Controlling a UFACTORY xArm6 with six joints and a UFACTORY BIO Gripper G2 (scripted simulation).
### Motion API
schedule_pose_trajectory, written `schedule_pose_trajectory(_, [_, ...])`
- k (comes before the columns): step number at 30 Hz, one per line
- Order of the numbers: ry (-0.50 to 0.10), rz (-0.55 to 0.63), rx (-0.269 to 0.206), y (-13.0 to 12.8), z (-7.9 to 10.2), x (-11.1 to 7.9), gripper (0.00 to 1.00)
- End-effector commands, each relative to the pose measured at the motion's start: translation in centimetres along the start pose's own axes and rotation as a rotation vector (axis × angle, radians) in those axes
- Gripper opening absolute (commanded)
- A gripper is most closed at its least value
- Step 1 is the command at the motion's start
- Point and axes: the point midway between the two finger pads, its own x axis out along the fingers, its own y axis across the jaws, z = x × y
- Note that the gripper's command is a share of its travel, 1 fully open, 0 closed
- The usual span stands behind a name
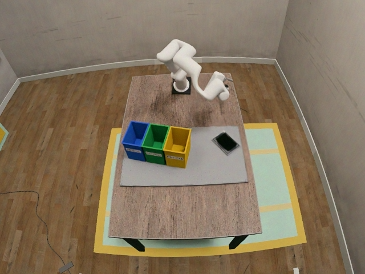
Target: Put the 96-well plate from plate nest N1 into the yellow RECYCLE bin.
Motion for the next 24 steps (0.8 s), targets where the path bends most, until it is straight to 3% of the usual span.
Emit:
schedule_pose_trajectory(1, [-0.101, -0.06, -0.029, -1.5, 1.2, -0.7, 0.37])
schedule_pose_trajectory(4, [-0.101, -0.06, -0.029, -2.2, 1.7, -1.0, 0.37])
schedule_pose_trajectory(9, [-0.225, -0.145, -0.062, -3.9, 3.1, -2.2, 0.37])
schedule_pose_trajectory(13, [-0.225, -0.145, -0.062, -4.4, 3.5, -2.6, 0.37])
schedule_pose_trajectory(17, [-0.332, -0.221, -0.089, -5.4, 4.6, -3.9, 0.37])
schedule_pose_trajectory(21, [-0.348, -0.232, -0.094, -6.1, 5.4, -4.9, 0.37])
schedule_pose_trajectory(24, [-0.428, -0.29, -0.114, -6.9, 6.1, -5.9, 0.37])
